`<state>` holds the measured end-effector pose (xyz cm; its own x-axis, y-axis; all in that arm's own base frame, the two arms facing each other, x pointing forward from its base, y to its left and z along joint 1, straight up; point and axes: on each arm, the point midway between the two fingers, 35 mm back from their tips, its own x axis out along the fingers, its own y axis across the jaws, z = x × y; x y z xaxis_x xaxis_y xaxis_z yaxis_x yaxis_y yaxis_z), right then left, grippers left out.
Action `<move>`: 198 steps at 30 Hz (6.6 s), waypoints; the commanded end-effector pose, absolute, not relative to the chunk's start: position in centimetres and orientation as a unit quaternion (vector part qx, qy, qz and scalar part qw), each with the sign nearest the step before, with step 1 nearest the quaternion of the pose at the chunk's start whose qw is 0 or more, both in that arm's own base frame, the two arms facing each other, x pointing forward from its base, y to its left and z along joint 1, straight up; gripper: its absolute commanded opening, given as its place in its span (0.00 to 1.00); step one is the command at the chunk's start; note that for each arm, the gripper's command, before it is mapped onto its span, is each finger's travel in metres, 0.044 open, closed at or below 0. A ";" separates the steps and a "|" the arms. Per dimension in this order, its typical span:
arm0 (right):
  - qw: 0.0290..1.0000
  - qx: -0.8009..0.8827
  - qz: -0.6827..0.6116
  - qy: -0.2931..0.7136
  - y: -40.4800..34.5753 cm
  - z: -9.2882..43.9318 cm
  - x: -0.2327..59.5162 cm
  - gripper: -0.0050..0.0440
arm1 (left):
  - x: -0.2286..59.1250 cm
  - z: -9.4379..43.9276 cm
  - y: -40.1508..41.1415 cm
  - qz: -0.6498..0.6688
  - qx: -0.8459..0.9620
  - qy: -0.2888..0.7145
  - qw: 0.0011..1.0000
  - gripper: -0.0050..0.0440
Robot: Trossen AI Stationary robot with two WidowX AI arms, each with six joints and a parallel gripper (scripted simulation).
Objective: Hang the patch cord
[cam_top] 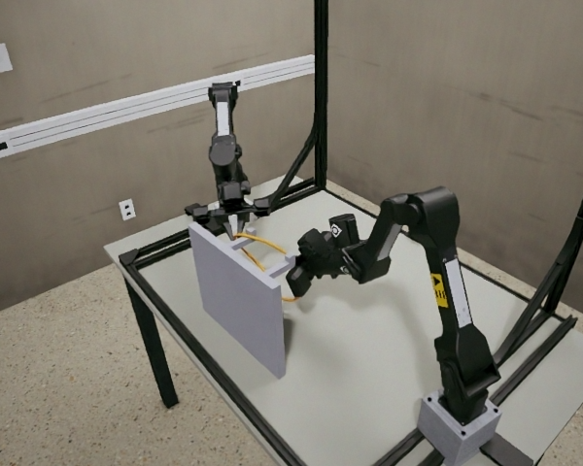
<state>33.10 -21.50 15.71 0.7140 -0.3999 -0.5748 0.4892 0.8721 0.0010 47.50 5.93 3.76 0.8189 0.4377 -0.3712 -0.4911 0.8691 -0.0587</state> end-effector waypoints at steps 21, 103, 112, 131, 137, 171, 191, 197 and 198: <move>0.926 0.072 -0.242 0.279 -21.6 16.7 33.2 0.18 | 48.7 5.8 5.3 0.255 -0.102 0.170 0.946 0.15; 0.926 0.072 -0.242 0.279 -21.6 16.7 33.2 0.18 | 49.6 8.0 4.0 0.334 -0.174 0.231 0.897 0.15; 0.926 0.072 -0.242 0.279 -21.6 16.7 33.2 0.18 | 49.6 8.4 4.1 0.345 -0.179 0.235 0.891 0.15; 0.926 0.072 -0.242 0.279 -21.6 16.7 33.2 0.18 | 49.2 9.4 4.5 0.374 -0.188 0.242 0.875 0.15; 0.926 0.072 -0.242 0.279 -21.6 16.7 33.2 0.18 | 49.0 9.8 4.7 0.385 -0.191 0.243 0.870 0.15; 0.926 0.072 -0.242 0.279 -21.6 16.7 33.2 0.18 | 47.9 11.9 6.1 0.439 -0.198 0.246 0.841 0.15; 0.926 0.072 -0.242 0.279 -21.6 16.7 33.2 0.18 | 47.2 13.0 7.0 0.466 -0.198 0.244 0.827 0.15; 0.926 0.072 -0.242 0.279 -21.6 16.7 33.2 0.18 | 47.0 13.4 7.4 0.475 -0.198 0.243 0.822 0.15; 0.926 0.072 -0.242 0.279 -21.6 16.7 33.2 0.18 | 46.9 13.5 7.4 0.477 -0.198 0.243 0.821 0.15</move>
<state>33.10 -21.50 15.68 0.7137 -0.3997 -0.5752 0.4892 0.8722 0.0009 46.69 7.08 10.90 0.4042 0.6804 -0.6113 -0.8753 0.4817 -0.0426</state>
